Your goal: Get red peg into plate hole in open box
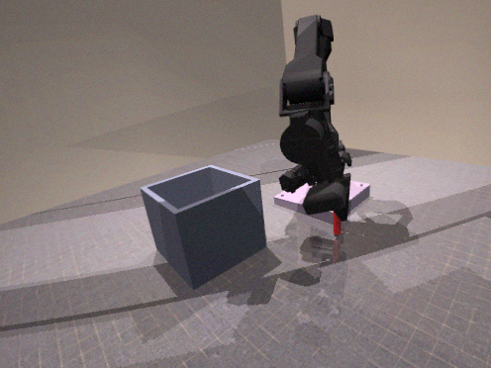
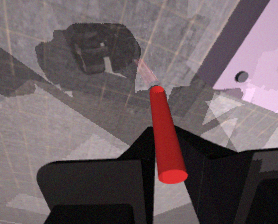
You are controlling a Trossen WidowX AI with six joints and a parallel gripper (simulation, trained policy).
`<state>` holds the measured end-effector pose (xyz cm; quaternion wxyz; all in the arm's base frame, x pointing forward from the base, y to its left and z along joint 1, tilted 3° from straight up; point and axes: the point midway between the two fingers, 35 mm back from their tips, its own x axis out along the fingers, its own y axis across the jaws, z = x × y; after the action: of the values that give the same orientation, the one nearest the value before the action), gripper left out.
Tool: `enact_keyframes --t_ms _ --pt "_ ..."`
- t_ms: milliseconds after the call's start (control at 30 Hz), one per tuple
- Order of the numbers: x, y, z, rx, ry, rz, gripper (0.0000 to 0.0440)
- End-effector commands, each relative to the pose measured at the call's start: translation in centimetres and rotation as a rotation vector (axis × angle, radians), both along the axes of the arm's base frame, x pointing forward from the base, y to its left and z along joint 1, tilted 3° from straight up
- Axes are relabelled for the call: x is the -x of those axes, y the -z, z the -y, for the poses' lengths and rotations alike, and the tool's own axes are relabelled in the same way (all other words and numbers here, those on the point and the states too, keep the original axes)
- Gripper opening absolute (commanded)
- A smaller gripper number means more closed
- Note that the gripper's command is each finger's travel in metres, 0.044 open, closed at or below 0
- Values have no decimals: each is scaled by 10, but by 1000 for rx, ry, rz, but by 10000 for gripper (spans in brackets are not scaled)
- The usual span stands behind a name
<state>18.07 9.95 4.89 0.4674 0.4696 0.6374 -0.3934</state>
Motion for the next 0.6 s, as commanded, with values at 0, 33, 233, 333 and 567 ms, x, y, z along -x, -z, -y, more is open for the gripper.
enact_keyframes --t_ms 0,33,233,333,567 --pt "-5 -10 -3 -34 -1 41 3" --pt "-6 -13 -3 -42 0 51 1" --pt "-11 -32 -5 -87 -4 117 0" --pt "-14 -45 -5 -104 -10 154 0" --pt "-23 -77 1 -121 -30 247 0"
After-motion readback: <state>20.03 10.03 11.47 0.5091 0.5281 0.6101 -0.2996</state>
